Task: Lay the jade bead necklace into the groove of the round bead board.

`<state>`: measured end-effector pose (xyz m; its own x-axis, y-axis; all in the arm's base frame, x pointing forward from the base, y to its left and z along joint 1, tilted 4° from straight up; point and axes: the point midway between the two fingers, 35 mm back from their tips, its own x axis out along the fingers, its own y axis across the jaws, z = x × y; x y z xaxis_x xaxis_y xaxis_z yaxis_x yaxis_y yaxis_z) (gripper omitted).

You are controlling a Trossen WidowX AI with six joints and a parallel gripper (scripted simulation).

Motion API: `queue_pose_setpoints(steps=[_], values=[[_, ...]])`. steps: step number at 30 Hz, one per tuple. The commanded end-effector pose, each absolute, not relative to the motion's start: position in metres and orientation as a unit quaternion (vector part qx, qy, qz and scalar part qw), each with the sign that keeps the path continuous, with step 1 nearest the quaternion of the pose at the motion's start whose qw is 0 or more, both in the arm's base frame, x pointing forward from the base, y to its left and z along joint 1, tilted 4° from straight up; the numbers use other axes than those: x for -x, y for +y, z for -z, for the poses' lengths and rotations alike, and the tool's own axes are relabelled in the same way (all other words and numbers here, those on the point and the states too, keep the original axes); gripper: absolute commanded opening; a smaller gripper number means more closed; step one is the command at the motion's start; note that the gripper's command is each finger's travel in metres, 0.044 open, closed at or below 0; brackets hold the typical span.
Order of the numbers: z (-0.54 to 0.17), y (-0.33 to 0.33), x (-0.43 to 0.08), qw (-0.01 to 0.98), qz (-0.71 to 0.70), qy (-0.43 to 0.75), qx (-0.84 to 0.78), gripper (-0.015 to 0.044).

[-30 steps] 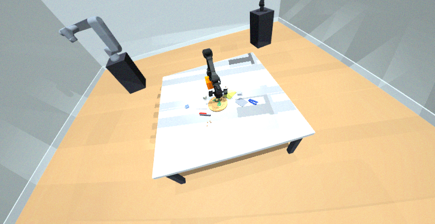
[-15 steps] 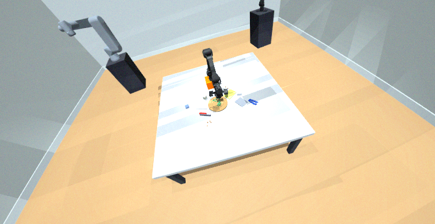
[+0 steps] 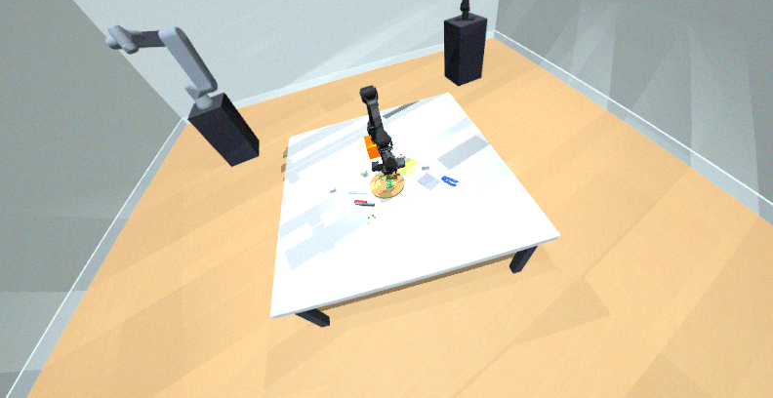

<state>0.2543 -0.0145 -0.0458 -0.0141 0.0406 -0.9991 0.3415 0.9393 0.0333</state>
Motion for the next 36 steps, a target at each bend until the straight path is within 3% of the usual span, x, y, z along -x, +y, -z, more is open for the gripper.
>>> queue_pose_setpoints(steps=[1,4,36], values=[[0.0449,-0.0142,-0.2533,0.687,0.109,0.705,-0.137,0.0368],[0.0448,-0.0144,-0.2529,0.686,0.11,0.706,-0.136,0.044],[0.0432,-0.0145,-0.2529,0.684,0.11,0.708,-0.138,0.044]])
